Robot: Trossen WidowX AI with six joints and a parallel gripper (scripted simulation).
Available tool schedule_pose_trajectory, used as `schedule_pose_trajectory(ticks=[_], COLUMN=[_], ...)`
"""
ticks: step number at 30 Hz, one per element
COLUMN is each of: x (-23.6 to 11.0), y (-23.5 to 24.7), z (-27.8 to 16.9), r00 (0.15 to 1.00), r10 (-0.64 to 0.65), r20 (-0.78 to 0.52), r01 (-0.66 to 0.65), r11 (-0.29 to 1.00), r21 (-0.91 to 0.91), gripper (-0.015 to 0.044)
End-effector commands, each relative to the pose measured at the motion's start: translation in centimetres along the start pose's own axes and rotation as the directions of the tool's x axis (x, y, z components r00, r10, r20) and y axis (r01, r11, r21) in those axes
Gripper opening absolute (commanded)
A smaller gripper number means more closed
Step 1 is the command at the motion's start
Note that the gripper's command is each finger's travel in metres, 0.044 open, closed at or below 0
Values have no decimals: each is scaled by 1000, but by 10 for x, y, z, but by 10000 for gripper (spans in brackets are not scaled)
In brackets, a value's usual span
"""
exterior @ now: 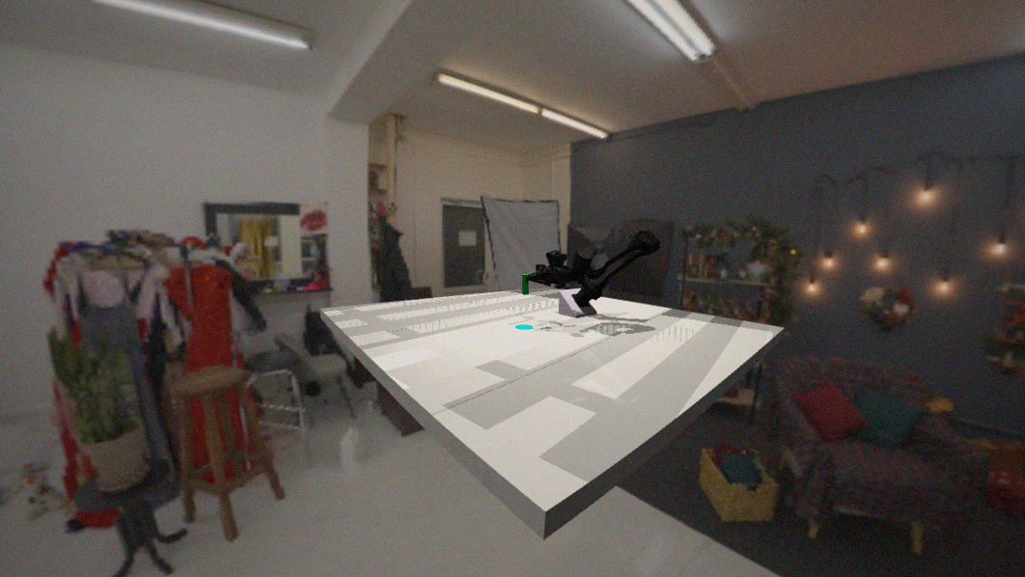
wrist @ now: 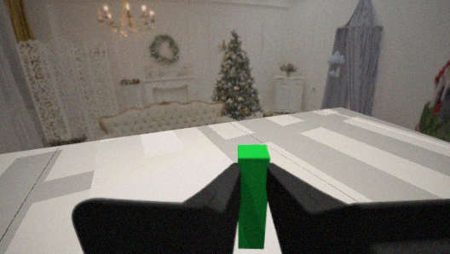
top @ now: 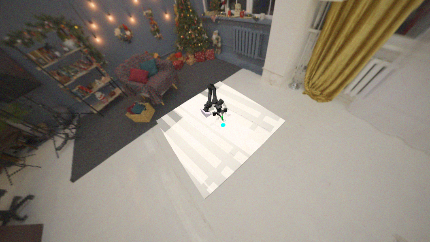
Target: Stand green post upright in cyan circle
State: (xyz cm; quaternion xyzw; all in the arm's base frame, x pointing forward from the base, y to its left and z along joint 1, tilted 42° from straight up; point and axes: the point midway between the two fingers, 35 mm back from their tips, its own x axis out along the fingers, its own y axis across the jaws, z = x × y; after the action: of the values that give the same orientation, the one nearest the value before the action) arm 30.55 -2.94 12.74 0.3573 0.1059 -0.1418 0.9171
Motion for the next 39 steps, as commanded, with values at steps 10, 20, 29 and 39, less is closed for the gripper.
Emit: schedule_pose_trajectory(ticks=[10, 20, 29, 39], x=[-1, 7, 11, 11], y=[-2, 0, 0, -1], z=[-1, -23, -45, -69], r00=[1000, 1000, 1000, 1000], r10=[-5, -8, -9, -9], r20=[5, 1, 0, 0], r01=[5, 8, 9, 9], r11=[1000, 1000, 1000, 1000], r21=[7, 9, 11, 11], gripper=[23, 23, 23, 23])
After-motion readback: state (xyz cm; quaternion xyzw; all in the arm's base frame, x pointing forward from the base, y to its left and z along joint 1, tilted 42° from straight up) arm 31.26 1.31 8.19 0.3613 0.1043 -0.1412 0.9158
